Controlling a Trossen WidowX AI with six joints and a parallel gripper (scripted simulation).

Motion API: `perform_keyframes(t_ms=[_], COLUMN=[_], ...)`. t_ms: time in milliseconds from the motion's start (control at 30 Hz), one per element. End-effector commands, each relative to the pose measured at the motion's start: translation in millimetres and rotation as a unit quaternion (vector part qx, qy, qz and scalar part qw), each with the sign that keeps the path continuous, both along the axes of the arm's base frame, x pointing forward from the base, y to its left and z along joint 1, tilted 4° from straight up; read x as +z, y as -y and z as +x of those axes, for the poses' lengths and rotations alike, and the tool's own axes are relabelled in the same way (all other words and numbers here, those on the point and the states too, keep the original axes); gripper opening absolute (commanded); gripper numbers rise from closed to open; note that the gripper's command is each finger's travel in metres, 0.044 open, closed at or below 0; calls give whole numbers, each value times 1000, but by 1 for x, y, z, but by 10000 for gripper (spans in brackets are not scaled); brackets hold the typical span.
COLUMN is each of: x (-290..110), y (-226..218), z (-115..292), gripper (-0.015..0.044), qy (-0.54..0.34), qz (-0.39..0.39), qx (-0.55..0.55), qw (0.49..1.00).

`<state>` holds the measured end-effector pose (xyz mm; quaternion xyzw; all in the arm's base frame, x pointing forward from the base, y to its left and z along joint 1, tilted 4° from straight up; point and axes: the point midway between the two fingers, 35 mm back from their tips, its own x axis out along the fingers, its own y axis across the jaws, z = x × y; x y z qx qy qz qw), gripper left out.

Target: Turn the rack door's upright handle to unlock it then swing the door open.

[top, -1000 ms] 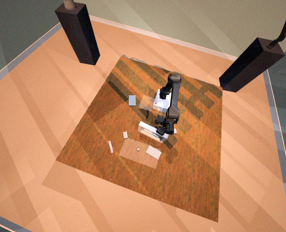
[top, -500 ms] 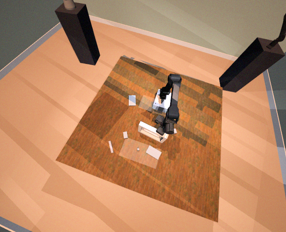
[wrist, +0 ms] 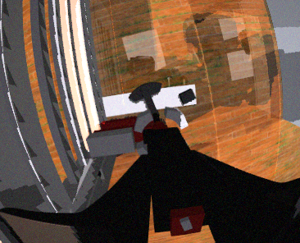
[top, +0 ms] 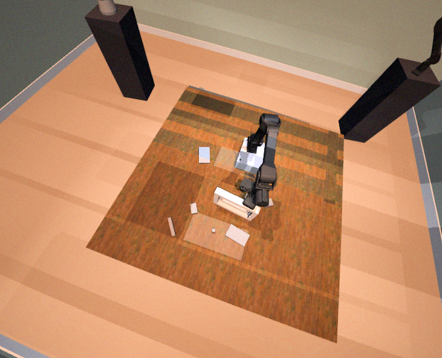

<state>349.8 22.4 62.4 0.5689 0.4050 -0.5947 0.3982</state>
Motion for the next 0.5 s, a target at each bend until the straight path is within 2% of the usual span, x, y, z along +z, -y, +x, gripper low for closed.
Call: perform_keyframes(t_ms=[0, 467], x=[0, 1], y=[1, 4], z=[-7, -28], gripper=[14, 14], qy=[-4, -6], qz=[0, 5], qx=[39, 184], qw=[999, 983])
